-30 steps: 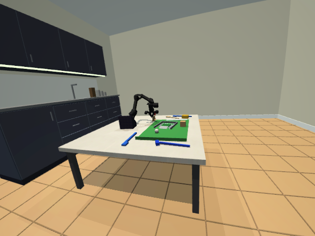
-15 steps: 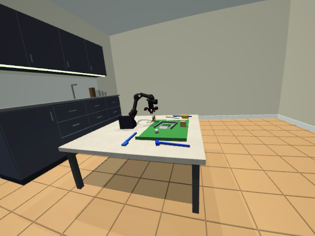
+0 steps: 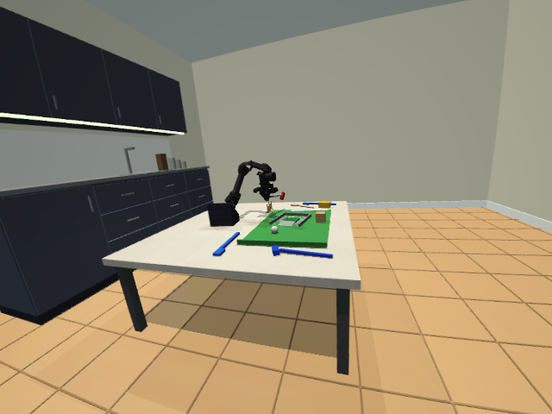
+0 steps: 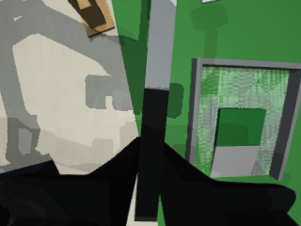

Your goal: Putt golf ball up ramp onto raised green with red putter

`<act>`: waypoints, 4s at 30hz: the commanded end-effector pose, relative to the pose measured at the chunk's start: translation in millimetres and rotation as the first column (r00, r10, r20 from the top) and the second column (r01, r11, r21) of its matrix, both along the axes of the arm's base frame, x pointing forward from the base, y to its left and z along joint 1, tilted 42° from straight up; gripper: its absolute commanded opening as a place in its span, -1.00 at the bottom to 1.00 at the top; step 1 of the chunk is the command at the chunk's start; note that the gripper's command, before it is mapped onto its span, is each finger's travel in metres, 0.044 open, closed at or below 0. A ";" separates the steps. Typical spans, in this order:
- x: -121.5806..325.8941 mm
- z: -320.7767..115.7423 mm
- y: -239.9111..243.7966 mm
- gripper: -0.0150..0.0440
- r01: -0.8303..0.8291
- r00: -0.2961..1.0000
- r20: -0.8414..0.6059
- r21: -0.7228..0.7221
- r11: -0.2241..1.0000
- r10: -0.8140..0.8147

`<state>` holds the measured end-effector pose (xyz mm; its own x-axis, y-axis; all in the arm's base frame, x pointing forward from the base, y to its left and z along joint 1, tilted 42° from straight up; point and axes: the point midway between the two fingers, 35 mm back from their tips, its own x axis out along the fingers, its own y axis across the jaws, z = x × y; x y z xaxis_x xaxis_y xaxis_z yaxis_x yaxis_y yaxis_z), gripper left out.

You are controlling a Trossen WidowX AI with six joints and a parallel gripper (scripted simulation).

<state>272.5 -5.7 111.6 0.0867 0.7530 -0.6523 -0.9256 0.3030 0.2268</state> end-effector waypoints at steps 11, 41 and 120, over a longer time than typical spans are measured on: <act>-9.7 -57.1 -88.7 -0.49 0.288 0.909 -0.287 -0.088 0.954 -0.301; -116.3 -193.1 -241.3 -0.49 0.669 0.151 -0.697 -0.450 0.591 -0.701; -108.1 -230.4 -177.9 -0.49 0.676 0.070 -0.708 -0.484 0.555 -0.702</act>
